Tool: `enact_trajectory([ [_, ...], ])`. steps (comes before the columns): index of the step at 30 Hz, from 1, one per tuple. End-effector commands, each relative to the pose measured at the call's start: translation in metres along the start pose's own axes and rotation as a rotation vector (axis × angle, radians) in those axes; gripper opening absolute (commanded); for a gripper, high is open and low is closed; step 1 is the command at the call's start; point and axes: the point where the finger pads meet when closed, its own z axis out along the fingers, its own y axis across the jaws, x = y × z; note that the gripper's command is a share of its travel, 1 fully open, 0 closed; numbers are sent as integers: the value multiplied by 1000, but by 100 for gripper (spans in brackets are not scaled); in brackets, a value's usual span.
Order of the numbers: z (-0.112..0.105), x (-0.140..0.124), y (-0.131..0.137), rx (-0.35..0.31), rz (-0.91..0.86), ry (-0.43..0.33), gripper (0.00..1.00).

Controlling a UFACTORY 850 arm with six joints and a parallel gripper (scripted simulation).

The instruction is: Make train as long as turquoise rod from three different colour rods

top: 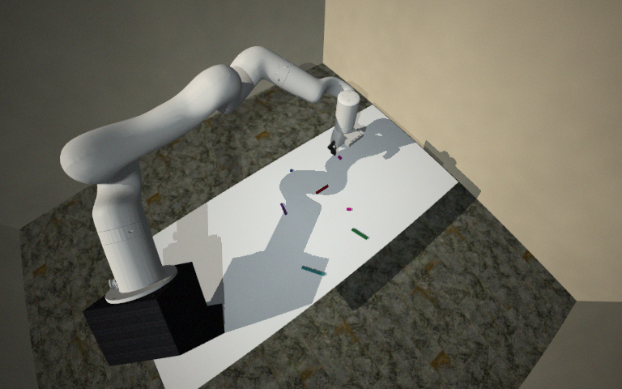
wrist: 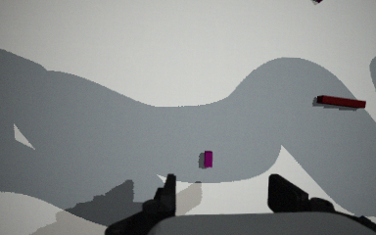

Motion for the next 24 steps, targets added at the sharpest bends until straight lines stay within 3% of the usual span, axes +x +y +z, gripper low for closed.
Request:
enact_trajectory([
  [1,-1,0,-2,-7,13,0,100],
  [3,-1,0,-2,-7,13,0,100],
  [4,-1,0,-2,-7,13,0,24],
  [24,-1,0,-2,-7,13,0,24],
])
